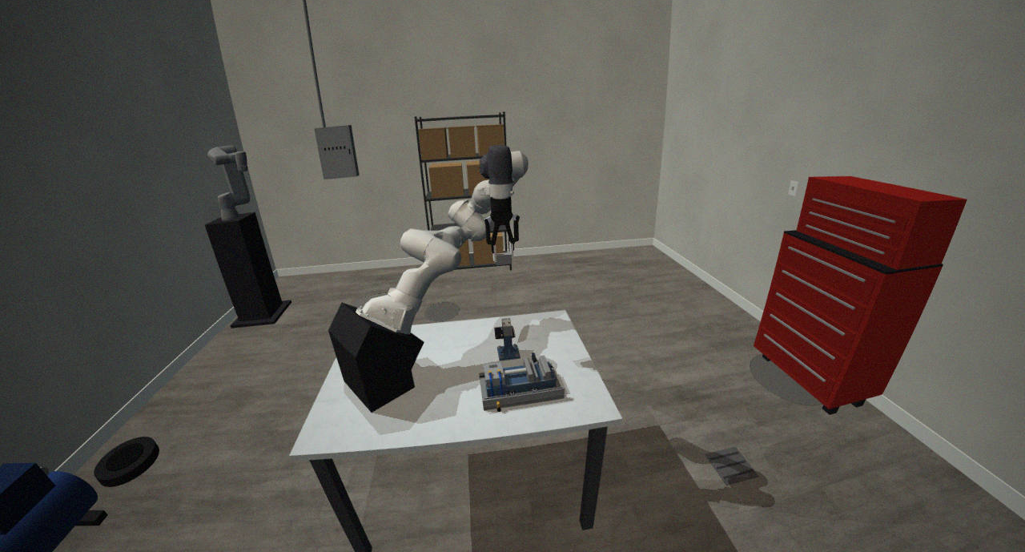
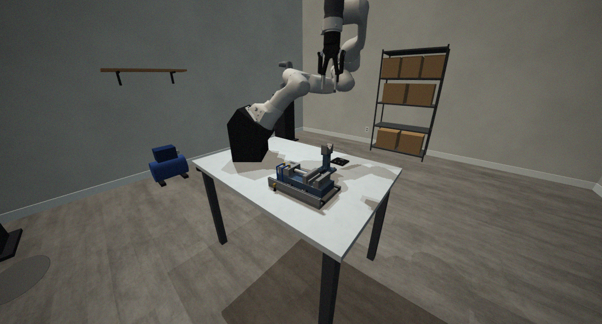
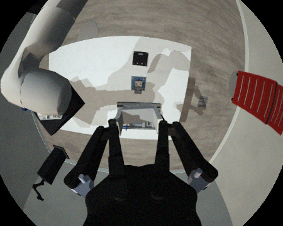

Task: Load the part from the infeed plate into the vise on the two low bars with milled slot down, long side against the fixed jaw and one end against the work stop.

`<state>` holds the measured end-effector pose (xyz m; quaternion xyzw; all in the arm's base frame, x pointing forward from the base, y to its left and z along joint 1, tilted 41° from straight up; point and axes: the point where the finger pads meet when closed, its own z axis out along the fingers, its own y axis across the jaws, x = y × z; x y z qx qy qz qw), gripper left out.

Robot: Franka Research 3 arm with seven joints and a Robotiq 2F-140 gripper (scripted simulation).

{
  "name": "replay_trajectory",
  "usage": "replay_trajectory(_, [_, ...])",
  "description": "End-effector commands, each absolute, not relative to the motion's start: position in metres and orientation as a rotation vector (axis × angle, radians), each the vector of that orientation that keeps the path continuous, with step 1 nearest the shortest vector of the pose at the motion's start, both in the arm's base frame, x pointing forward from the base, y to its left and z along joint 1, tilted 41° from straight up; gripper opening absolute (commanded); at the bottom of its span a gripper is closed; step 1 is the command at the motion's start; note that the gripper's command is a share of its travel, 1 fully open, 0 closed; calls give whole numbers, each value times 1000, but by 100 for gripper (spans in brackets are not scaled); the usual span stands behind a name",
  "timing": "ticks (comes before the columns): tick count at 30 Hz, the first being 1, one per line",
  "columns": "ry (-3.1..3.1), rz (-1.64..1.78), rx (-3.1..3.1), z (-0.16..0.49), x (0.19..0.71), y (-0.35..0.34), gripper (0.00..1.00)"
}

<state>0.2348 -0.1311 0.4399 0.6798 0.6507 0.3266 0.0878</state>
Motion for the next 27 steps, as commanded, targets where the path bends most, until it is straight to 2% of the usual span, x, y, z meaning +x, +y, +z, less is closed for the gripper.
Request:
replay_trajectory(1, [1873, 1010, 2109, 443, 235, -128, 0])
replay_trajectory(27, [1837, 1023, 2146, 445, 233, -129, 0])
